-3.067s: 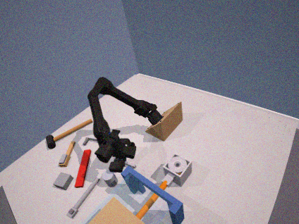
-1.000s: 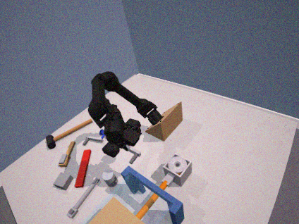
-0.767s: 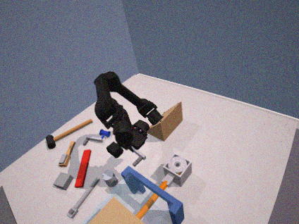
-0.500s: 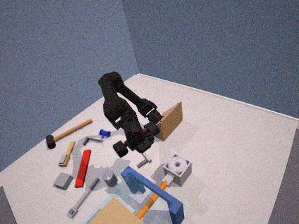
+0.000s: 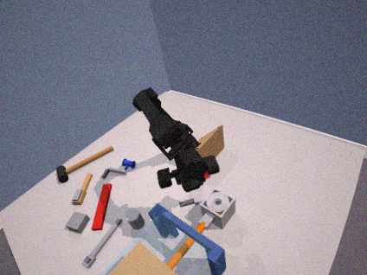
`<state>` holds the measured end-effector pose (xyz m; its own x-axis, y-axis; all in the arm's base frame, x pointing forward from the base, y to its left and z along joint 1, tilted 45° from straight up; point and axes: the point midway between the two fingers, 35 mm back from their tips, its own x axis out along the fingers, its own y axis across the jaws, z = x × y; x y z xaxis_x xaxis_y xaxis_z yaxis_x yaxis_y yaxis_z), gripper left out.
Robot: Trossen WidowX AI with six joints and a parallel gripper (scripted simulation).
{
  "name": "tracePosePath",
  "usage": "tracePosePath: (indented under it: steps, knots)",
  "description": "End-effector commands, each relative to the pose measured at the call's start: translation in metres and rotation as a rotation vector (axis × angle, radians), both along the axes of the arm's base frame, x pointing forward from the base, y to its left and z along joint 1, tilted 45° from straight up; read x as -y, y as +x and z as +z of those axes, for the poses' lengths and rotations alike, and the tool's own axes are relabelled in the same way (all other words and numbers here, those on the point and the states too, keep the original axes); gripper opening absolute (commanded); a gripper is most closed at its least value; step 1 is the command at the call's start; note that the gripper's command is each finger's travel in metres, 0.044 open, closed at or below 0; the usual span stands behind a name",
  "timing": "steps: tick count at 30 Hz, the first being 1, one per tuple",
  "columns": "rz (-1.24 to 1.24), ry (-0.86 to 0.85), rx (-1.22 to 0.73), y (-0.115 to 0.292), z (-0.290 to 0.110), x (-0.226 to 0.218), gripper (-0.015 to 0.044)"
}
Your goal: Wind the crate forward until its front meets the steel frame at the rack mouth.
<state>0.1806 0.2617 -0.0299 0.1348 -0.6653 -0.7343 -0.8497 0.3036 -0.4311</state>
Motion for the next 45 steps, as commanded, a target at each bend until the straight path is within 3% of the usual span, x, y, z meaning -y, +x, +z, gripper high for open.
tracePosePath:
  steps: [1, 16, 26, 45]
  knots:
    - [-0.08, 0.025, 0.077, -0.012, -0.011, -0.012, 0.0]
    - [-0.352, 0.058, 0.329, -0.053, -0.049, -0.03, 0.0]
    - [-0.348, 0.058, 0.302, -0.053, -0.049, -0.025, 0.0]
    - [-0.48, 0.297, 0.099, -0.052, -0.049, -0.025, 0.0]
